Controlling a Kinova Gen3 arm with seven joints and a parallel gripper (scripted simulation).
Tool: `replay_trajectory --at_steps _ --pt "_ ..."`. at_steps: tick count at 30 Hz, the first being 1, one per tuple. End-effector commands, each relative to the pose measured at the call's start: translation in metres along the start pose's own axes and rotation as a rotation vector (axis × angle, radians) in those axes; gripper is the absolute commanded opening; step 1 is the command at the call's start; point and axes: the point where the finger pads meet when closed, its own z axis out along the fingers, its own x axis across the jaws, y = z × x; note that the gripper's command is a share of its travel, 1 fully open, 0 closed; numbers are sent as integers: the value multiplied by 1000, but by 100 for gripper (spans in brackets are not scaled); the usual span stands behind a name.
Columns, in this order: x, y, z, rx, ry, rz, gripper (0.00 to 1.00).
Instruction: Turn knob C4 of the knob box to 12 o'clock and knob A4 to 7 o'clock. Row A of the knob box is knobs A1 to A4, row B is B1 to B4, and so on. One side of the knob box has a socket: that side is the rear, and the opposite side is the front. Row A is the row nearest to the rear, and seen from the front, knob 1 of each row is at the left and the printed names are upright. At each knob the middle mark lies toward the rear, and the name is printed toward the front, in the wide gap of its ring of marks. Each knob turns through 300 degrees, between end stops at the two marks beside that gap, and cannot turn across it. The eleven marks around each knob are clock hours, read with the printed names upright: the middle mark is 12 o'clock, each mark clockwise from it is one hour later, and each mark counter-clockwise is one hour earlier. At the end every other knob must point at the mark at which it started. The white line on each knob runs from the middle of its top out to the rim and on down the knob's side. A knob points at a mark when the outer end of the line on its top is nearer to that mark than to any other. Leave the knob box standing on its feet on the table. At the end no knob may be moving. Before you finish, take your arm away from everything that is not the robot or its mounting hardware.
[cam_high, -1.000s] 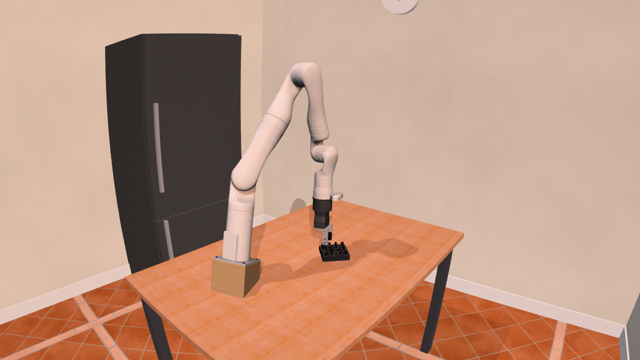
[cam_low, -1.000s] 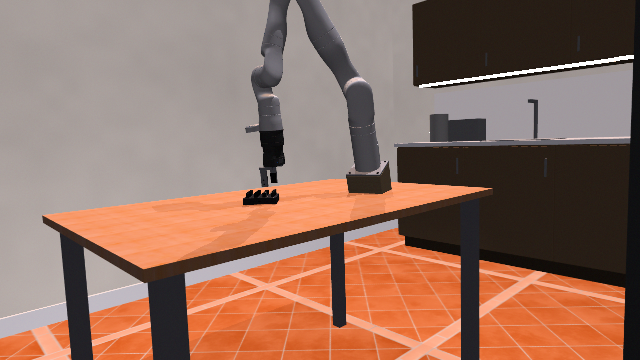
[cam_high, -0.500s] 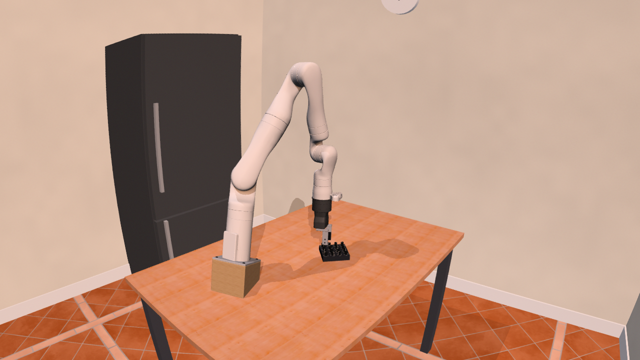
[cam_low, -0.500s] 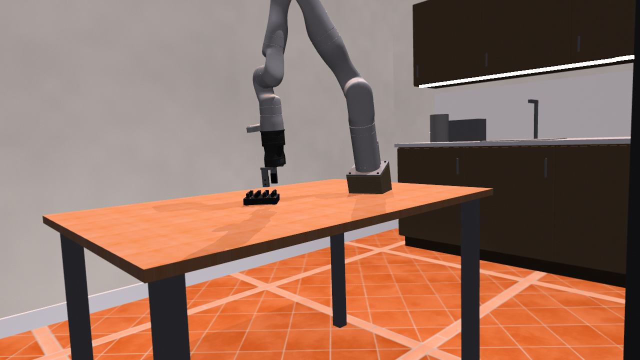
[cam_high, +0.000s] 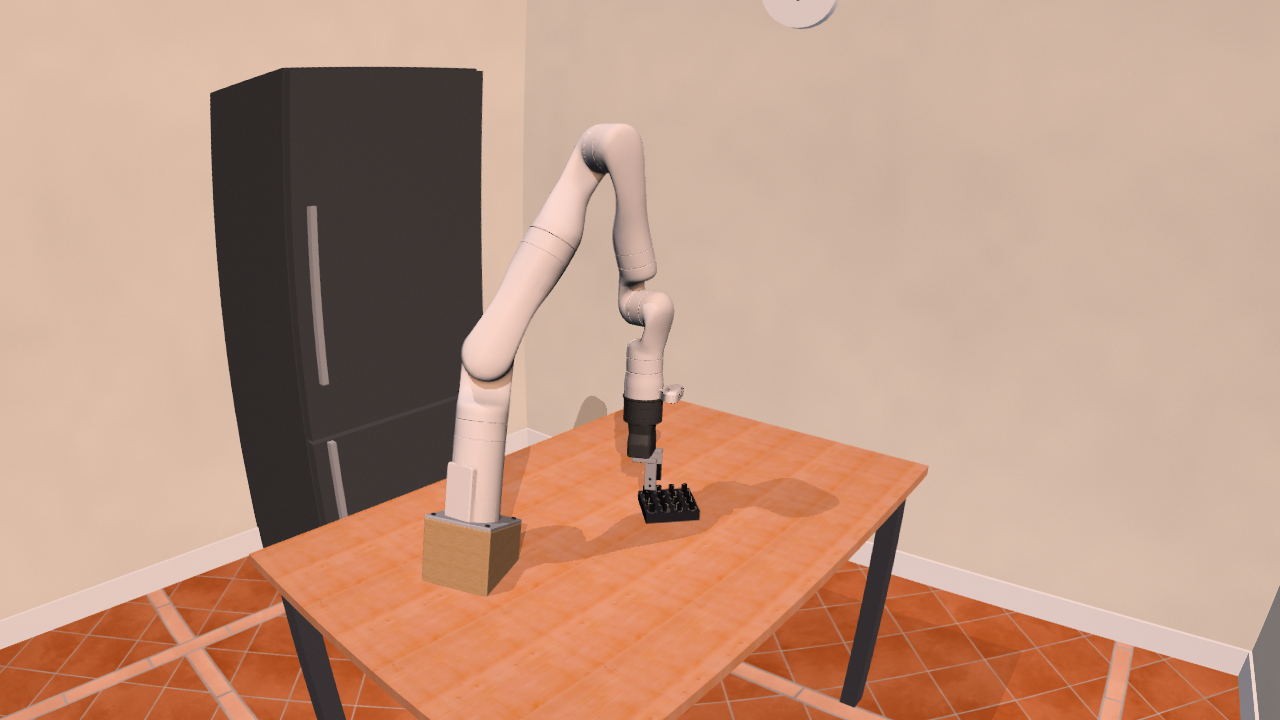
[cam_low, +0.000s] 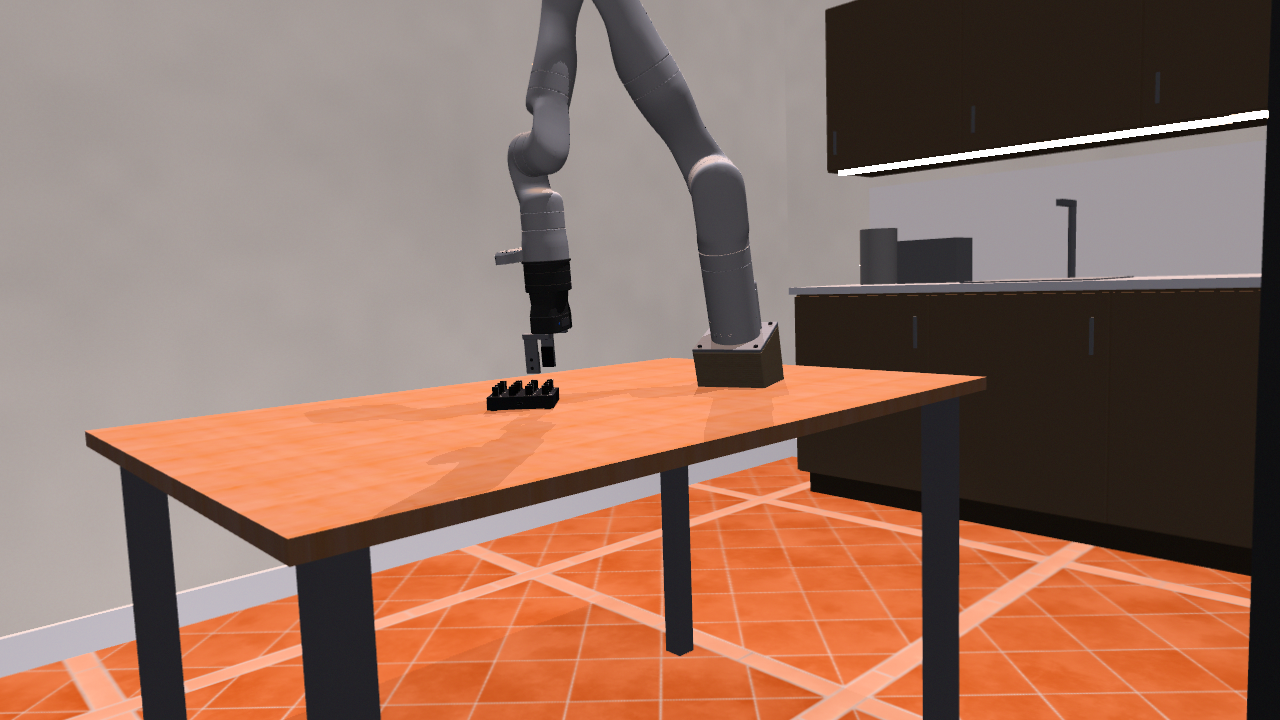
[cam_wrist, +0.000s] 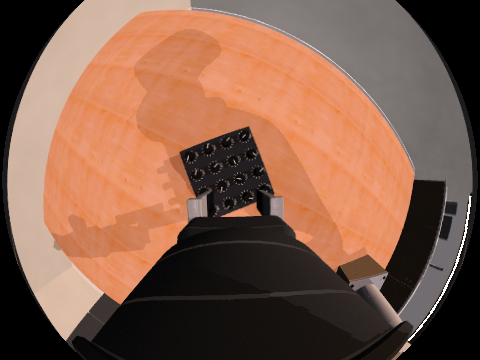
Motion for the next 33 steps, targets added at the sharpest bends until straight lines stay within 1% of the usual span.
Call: replay_trajectory --at_steps 1,33 --pt "2 -1 -1 1 0 3 100" --pt "4 1 -1 2 -20 -88 100"
